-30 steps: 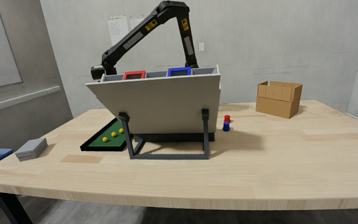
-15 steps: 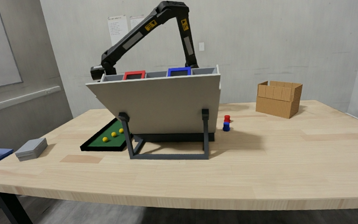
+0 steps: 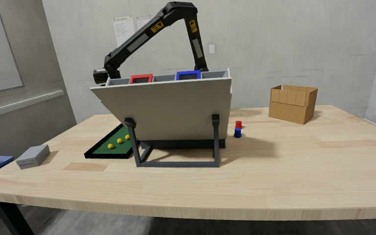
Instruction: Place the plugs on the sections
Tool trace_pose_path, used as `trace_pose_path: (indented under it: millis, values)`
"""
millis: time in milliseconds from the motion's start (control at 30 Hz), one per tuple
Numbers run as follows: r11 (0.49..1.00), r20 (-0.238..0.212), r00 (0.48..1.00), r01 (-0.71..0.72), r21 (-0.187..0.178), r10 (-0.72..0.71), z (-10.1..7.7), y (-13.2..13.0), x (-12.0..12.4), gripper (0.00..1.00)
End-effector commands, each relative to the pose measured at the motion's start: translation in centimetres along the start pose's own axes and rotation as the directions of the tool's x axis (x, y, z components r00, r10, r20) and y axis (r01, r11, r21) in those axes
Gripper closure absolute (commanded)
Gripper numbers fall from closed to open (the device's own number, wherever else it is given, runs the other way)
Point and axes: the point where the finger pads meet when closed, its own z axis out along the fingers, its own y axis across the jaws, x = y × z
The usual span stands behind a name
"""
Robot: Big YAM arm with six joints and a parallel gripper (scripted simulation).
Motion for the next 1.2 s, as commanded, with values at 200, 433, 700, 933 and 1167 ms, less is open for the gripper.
trace_pose_path:
  millis: [200, 433, 700, 933, 1167]
  values:
    - [1.000, 0.016, 1.000, 0.014, 0.026, -0.015, -1.3, -1.7, -1.7, 1.00]
    - [1.000, 0.016, 1.000, 0.012, 0.023, -0.013, -1.3, -1.9, -1.8, 1.00]
    - [0.999, 0.010, 1.000, 0.019, 0.030, -0.019, -2.1, -1.6, -3.0, 1.00]
    - [0.998, -0.004, 0.999, 0.035, 0.050, -0.035, -3.8, -0.8, -5.7, 1.00]
    - [0.997, -0.014, 0.999, 0.047, 0.064, -0.046, -5.0, -0.3, -7.6, 1.00]
